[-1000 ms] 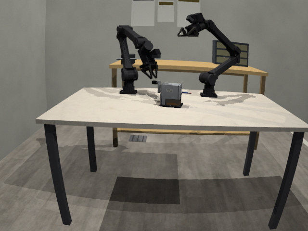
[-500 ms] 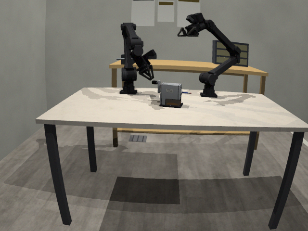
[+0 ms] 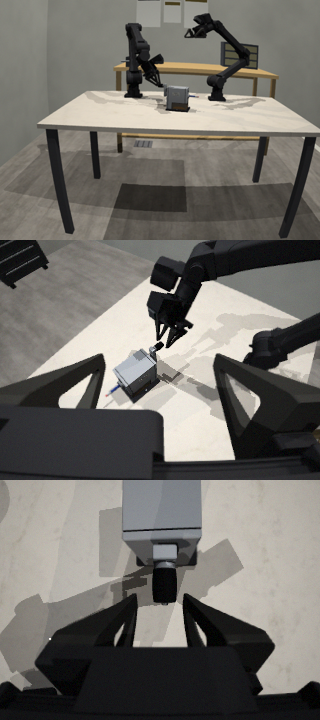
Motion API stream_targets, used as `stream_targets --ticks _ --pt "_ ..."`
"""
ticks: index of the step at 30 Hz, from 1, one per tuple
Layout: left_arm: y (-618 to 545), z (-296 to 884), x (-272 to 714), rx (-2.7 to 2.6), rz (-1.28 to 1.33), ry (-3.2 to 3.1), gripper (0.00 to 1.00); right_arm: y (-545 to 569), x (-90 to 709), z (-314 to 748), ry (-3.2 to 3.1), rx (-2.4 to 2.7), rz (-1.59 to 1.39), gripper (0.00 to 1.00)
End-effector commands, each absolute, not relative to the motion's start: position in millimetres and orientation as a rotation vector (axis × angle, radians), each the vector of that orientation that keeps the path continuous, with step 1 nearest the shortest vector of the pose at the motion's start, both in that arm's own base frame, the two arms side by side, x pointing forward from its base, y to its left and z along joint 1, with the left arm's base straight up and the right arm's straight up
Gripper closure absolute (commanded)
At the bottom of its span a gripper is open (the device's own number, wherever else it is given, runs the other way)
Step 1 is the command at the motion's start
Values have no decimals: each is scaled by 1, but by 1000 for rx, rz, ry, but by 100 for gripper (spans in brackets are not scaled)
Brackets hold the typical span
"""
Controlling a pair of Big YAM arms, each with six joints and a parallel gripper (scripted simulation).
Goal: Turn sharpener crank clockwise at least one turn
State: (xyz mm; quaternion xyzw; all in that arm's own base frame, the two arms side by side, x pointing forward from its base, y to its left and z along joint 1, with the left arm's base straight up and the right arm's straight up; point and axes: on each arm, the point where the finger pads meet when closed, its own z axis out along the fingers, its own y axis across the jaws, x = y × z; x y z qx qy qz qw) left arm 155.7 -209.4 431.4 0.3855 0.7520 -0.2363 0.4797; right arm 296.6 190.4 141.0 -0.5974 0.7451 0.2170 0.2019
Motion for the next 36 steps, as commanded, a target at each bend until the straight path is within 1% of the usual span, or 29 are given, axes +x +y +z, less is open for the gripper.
stream_targets --ticks 1,3,5,12,20,22,23,24,25,26,36 --pt "-210 446 157 912 -595 1820 0 204 310 149 2039 -1667 588 59" --pt "-210 446 157 912 -595 1820 0 207 311 147 2040 -1667 588 61" --pt "-210 446 157 912 -595 1820 0 207 311 147 2040 -1667 588 61" --pt "-210 446 157 912 -595 1820 0 212 304 130 2059 -1672 601 71" --pt "-210 446 157 912 -595 1820 0 209 309 146 2025 -1661 577 83" --pt "-210 446 157 912 -595 1820 0 209 309 146 2025 -1661 577 83" --pt "-210 446 157 912 -595 1820 0 209 308 145 2026 -1661 583 94" --pt "-210 446 157 912 -595 1820 0 208 307 144 2028 -1662 584 100" --pt "-210 446 157 912 -595 1820 0 208 306 143 2030 -1663 586 89" --pt "-210 446 157 912 -595 1820 0 210 321 151 2016 -1656 572 84" --pt "-210 446 157 912 -595 1820 0 200 360 132 2023 -1660 567 84"
